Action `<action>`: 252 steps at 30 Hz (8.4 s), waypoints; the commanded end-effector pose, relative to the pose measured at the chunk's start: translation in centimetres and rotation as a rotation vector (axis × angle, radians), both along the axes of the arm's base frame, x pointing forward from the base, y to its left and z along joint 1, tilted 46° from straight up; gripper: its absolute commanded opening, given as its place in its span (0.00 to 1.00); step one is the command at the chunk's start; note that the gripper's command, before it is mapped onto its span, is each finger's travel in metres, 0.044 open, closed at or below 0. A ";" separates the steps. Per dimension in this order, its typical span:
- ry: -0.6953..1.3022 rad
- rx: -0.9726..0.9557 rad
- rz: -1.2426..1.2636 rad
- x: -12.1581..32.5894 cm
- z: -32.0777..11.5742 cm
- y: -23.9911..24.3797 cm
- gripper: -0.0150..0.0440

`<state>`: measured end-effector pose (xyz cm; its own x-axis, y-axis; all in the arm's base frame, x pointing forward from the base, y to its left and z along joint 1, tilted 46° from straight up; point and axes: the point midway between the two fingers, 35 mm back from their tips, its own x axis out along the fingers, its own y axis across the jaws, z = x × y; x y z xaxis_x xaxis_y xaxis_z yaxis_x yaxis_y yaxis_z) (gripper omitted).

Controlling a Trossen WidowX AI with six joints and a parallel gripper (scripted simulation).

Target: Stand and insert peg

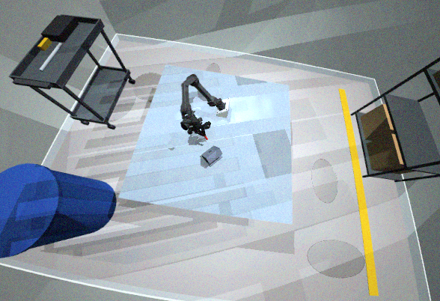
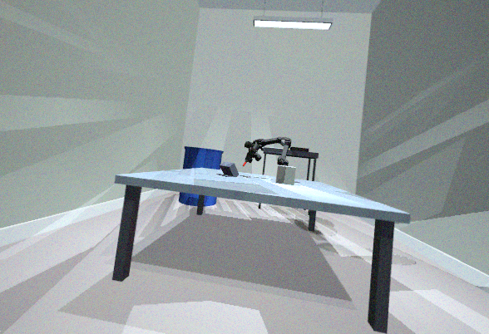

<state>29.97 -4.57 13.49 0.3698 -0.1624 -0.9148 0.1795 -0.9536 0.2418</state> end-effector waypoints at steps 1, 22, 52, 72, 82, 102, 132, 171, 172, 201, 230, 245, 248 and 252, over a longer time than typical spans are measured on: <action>-0.045 0.028 0.015 0.5 0.4 -0.1 0.25; -0.149 0.084 0.052 3.1 -0.2 -0.2 0.25; -0.209 0.111 0.074 5.6 -2.7 -0.4 0.25; -0.211 0.112 0.072 6.8 -4.5 -0.5 0.25; -0.219 0.109 0.073 6.8 -4.1 -0.5 0.25; -0.219 0.109 0.073 6.8 -4.7 -0.5 0.25; -0.219 0.109 0.073 7.4 -5.7 -0.5 0.25; -0.220 0.109 0.073 8.5 -6.9 -0.5 0.25; -0.220 0.109 0.073 8.6 -6.9 -0.5 0.25; -0.225 0.105 0.077 8.7 -7.0 -0.6 0.61; -0.219 0.108 0.075 7.1 -4.0 -0.5 1.00; -0.215 0.110 0.074 5.9 -1.9 -0.5 1.00; -0.215 0.110 0.074 5.6 -1.5 -0.4 1.00; -0.214 0.111 0.073 5.2 -0.9 -0.4 1.00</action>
<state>35.56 -4.95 11.95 0.5612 -0.0317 -0.8271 0.2030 -0.9635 0.1747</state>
